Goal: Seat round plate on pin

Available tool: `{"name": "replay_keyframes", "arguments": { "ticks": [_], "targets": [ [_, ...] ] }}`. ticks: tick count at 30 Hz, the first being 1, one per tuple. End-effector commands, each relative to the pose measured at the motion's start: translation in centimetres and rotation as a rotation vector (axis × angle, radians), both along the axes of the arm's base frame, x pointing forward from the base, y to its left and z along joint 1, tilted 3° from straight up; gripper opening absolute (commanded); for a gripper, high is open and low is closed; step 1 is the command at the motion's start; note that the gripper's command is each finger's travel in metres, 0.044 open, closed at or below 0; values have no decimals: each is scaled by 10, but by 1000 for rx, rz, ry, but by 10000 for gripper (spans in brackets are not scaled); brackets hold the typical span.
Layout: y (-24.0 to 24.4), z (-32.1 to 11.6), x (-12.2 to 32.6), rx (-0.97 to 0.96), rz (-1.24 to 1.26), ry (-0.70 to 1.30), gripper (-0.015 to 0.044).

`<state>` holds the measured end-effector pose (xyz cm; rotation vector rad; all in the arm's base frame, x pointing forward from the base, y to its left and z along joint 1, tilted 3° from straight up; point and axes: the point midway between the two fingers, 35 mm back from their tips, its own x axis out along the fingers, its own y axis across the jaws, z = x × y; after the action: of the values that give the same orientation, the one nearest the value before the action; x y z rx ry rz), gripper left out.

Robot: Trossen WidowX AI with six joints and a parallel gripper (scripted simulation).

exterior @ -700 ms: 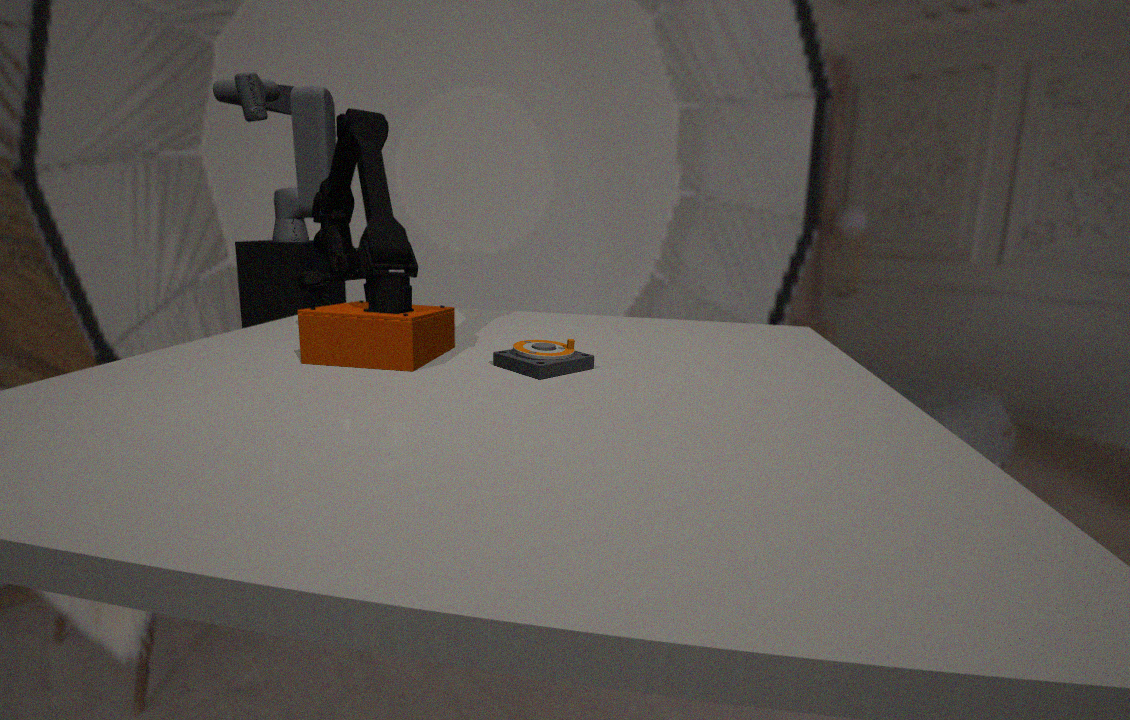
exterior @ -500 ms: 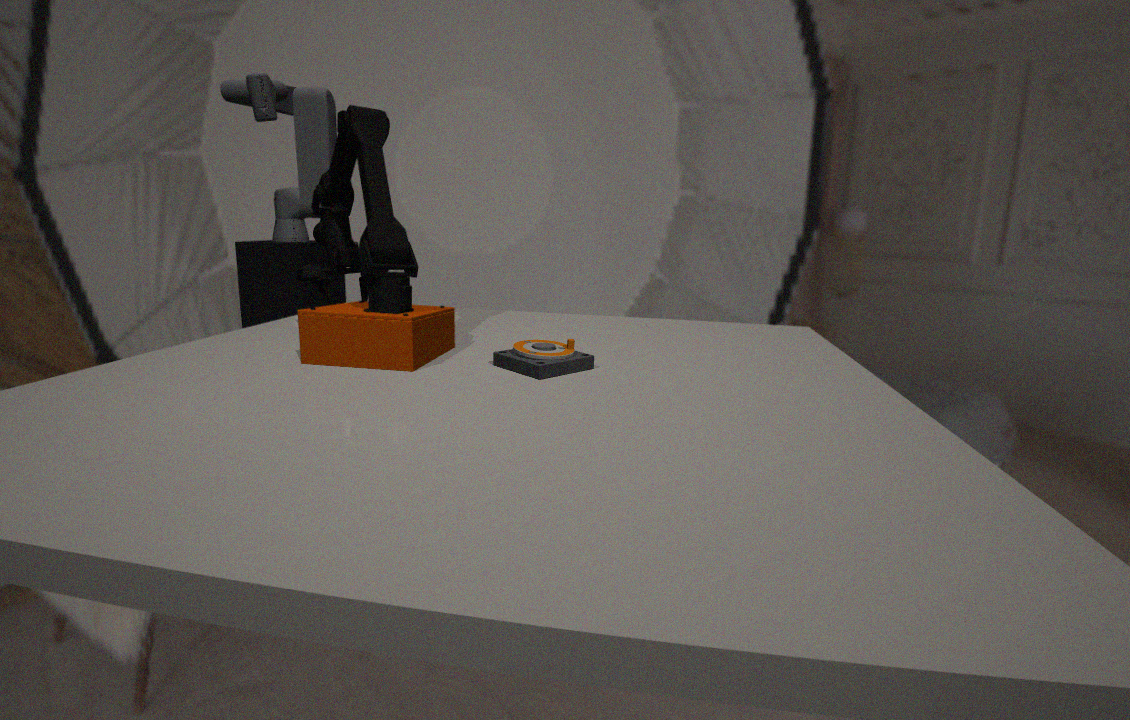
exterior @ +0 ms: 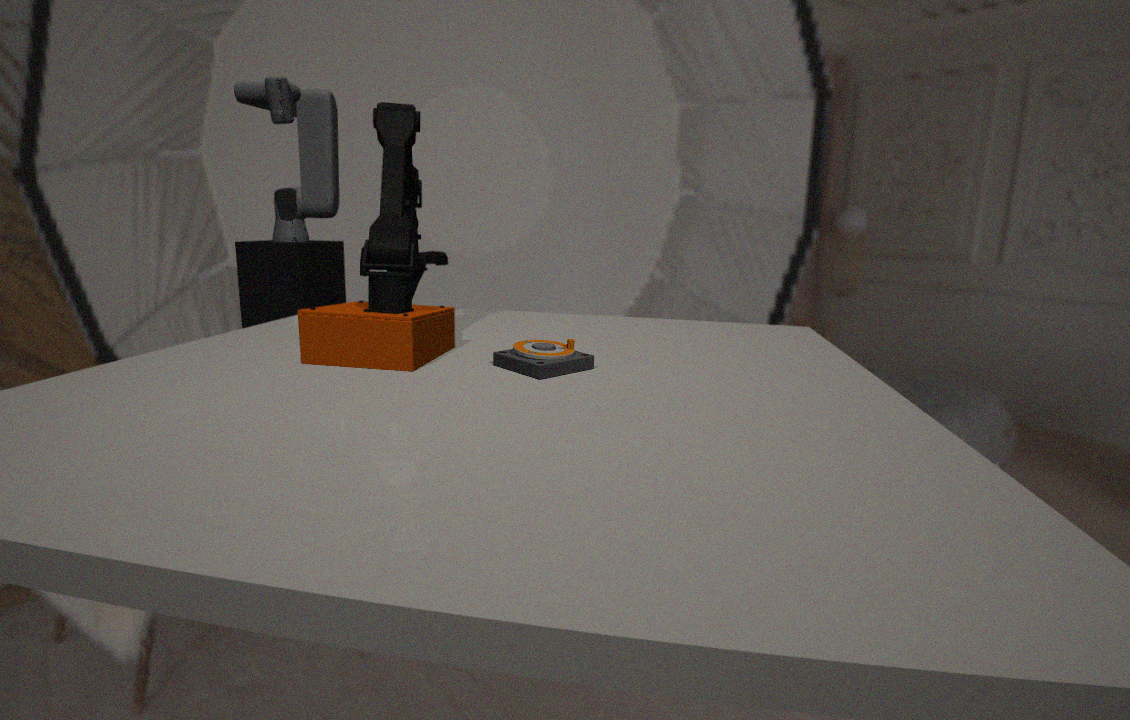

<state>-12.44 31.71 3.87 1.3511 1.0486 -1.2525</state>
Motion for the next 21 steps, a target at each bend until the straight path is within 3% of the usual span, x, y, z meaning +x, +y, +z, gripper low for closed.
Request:
{"name": "replay_keyframes", "arguments": {
  "ticks": [1,5,9,13,19,21],
  "targets": [
    [16,3,63,34,-484,11,0],
    [18,4,97,52,-747,6,0],
    [16,6,152,78,-1171,-1,0],
    [11,6,182,91,-1388,2,0],
    [-12,10,258,130,-1954,14,0],
    [-17,10,267,133,-2031,13,0]
  ]
}}
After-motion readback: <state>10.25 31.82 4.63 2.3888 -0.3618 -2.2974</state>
